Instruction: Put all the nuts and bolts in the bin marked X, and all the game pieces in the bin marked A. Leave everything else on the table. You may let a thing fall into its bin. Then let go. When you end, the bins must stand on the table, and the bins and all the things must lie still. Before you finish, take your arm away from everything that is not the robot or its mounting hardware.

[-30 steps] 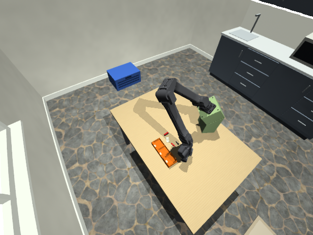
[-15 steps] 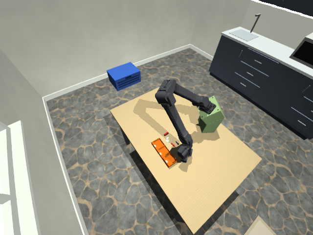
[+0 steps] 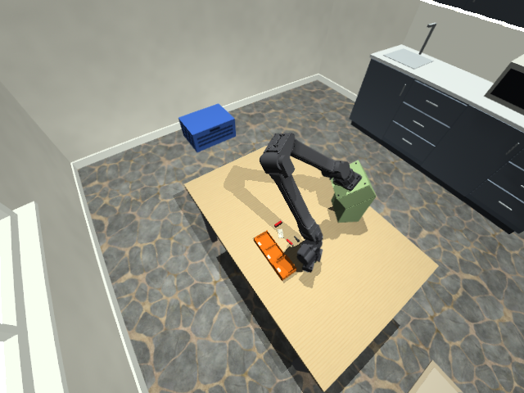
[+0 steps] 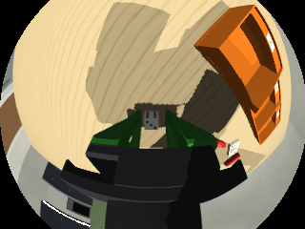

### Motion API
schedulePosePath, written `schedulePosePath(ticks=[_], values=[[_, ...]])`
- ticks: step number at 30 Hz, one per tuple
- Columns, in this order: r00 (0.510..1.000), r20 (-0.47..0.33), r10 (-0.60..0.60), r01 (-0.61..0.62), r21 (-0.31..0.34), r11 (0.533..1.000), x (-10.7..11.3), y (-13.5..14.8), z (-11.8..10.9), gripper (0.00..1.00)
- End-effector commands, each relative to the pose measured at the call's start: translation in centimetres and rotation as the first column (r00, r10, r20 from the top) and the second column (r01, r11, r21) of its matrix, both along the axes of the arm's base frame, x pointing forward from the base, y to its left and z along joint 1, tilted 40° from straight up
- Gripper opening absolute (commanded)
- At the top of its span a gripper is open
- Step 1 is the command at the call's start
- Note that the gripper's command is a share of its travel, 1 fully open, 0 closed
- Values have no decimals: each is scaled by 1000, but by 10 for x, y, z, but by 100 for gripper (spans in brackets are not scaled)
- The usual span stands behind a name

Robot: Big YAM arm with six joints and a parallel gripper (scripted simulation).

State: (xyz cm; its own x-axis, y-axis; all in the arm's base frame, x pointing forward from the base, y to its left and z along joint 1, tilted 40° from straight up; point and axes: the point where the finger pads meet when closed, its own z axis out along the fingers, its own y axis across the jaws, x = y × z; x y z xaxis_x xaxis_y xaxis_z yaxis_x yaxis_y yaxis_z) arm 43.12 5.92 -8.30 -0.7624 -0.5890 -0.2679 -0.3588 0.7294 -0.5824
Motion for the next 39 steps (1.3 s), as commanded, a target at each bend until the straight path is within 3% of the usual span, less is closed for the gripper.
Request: schedulePosePath(ticks=[1,10,11,39], values=[[1000,0,14,-14,5,1000,-9,7,-4,30],[1000,2,16,-16,4,1000,-10,8,-3,30],[1000,4,15,-15,5,1000,-9,9,-2,11],[1000,-2,16,-16,2,1000,-7,11,-1,11]])
